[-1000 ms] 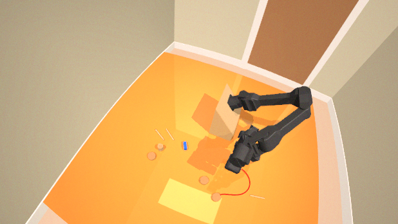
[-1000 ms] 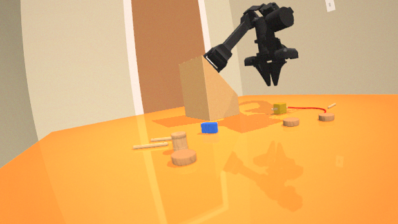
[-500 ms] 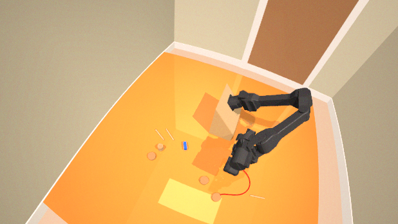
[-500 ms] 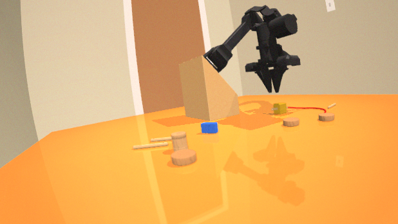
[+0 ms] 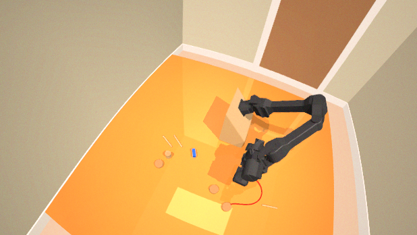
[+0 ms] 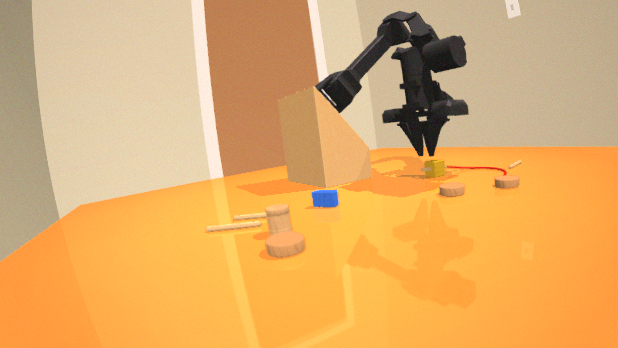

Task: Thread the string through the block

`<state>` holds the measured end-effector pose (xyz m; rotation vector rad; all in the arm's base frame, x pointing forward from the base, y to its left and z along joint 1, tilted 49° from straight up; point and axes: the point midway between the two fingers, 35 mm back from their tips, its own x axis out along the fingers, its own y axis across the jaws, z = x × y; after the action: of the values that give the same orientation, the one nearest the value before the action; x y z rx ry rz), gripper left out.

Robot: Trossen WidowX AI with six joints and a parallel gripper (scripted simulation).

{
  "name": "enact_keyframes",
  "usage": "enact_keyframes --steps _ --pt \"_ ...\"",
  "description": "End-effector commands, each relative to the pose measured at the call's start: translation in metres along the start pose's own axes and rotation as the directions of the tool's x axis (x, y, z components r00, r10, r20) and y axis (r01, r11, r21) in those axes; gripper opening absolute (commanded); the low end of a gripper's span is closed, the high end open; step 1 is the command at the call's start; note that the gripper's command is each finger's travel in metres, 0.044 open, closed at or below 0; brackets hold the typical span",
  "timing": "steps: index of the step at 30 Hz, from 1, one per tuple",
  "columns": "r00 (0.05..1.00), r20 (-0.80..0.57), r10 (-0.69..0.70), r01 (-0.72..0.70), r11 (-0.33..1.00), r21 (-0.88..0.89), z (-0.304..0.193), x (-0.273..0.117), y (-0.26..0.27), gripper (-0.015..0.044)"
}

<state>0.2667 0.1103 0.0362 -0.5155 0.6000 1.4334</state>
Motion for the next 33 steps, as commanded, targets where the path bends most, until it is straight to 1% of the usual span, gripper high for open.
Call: enact_keyframes --steps 1,18,26,31,33 --pt "1.0 0.0 0.007 -0.007 1.0 0.012 -0.001 0.008 0.003 0.0124" --pt "1.0 0.008 0.008 -0.008 1.0 0.012 0.001 0.034 0.006 0.0124" --pt "1.0 0.008 0.008 -0.008 1.0 0.012 0.001 0.035 0.006 0.0124" --pt "1.0 0.009 0.006 -0.006 1.0 0.004 0.002 0.034 0.005 0.0" --pt "1.0 0.009 0.006 -0.006 1.0 0.004 0.002 0.034 0.005 0.0"
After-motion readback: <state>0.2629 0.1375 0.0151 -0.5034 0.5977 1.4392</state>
